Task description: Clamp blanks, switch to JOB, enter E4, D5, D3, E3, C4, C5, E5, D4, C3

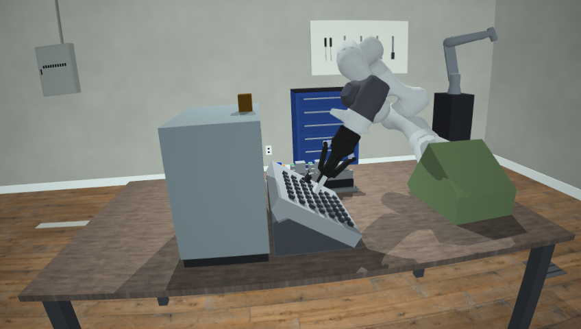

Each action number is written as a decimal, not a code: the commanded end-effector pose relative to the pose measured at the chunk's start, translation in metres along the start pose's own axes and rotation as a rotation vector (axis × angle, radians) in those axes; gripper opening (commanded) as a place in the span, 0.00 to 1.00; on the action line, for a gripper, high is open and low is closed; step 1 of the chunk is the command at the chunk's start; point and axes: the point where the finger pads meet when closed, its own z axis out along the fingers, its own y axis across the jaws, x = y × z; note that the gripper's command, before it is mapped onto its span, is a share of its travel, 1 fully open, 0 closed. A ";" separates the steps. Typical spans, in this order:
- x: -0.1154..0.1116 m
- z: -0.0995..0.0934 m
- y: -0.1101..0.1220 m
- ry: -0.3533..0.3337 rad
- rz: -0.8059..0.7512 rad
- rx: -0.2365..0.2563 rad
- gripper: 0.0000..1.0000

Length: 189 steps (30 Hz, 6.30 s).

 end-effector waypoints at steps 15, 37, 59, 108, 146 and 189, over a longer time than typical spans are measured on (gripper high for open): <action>-0.001 0.006 -0.001 -0.002 0.000 0.002 0.00; -0.001 0.006 -0.001 -0.002 0.000 0.002 0.00; -0.001 -0.016 -0.001 -0.002 0.000 0.002 0.00; -0.035 -0.019 -0.035 -0.002 0.000 0.002 0.00; -0.035 -0.007 -0.035 -0.002 0.000 0.002 0.00; -0.035 0.006 -0.035 -0.002 0.000 0.002 0.00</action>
